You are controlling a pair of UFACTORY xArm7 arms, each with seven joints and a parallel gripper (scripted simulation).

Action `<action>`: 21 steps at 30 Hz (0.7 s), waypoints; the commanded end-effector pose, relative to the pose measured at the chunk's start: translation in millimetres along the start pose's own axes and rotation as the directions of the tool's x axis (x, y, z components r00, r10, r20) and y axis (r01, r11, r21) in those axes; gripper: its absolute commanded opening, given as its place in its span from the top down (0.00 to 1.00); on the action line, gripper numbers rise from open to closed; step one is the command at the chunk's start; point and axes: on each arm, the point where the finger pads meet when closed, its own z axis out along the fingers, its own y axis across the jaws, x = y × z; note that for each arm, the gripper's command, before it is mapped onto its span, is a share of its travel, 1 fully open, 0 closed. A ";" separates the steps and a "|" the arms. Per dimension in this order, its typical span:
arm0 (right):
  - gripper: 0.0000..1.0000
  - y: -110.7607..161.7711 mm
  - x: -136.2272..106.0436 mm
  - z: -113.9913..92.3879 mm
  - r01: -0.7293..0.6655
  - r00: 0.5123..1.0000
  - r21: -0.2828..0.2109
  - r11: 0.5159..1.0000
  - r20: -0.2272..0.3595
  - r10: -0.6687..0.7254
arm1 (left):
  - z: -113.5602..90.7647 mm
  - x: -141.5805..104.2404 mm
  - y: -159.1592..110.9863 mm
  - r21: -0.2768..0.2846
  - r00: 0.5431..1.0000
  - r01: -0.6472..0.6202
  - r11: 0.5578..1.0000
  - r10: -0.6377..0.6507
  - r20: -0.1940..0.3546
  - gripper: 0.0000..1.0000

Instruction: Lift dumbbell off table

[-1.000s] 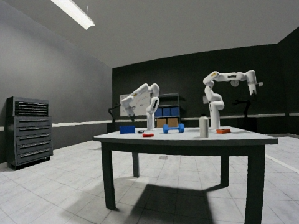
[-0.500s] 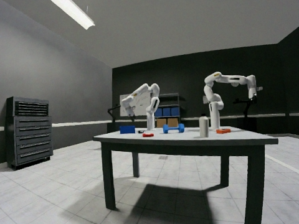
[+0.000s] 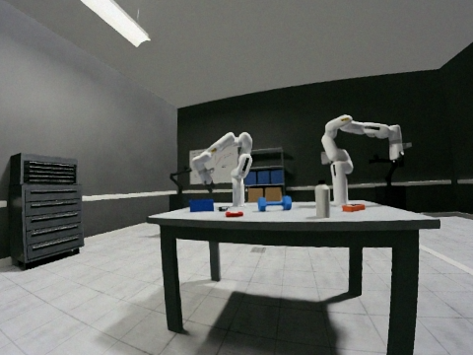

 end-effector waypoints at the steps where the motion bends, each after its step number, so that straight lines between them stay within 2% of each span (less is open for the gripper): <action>1: 0.00 0.1 -0.9 -1.5 -0.001 1.000 -0.002 1.000 0.004 0.001 | -0.1 2.0 -5.8 -0.004 1.000 0.015 1.000 -0.016 -0.003 0.00; 18: 0.00 3.6 -0.6 -3.7 0.000 1.000 -0.004 1.000 0.011 0.001 | 1.6 2.4 -13.2 -0.008 0.999 0.035 0.999 -0.035 -0.002 0.00; 21: 0.00 24.2 2.7 -16.3 0.002 0.999 -0.015 1.000 0.050 -0.002 | 1.6 2.4 -13.2 -0.008 0.999 0.035 0.999 -0.035 -0.002 0.00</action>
